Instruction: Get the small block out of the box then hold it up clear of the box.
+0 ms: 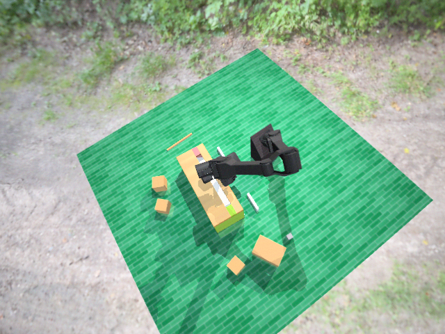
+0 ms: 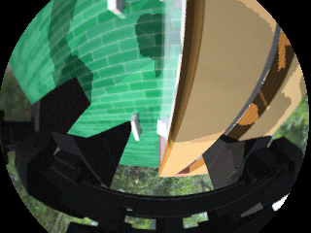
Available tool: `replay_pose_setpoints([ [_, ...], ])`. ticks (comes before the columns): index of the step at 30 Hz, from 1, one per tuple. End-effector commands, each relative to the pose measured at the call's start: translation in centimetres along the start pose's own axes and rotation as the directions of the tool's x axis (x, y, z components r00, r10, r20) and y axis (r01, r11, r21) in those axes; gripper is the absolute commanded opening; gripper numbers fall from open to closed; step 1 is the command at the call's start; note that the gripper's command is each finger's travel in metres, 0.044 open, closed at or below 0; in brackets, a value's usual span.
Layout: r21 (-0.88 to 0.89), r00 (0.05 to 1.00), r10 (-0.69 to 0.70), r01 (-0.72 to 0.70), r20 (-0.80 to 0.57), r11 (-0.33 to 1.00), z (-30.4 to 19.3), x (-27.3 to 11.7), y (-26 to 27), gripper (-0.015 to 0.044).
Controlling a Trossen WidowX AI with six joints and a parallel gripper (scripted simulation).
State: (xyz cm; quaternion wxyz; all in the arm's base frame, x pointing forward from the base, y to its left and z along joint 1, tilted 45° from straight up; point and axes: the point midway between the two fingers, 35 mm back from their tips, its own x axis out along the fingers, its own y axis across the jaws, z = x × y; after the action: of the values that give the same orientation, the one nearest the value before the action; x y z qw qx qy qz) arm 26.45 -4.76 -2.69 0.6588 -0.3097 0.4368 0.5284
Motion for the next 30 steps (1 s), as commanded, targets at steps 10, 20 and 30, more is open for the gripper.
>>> replay_pose_setpoints([
  [10,0.001,1.000,-0.002,0.002,-0.003,1.000,-1.3,0.4,0.0,0.0400],
  [20,0.001,1.000,-0.002,0.002,-0.003,1.000,-2.3,0.8,0.0,0.0400],
  [30,0.000,1.000,-0.002,0.002,-0.004,1.000,-4.8,1.6,0.0,0.0400],
])
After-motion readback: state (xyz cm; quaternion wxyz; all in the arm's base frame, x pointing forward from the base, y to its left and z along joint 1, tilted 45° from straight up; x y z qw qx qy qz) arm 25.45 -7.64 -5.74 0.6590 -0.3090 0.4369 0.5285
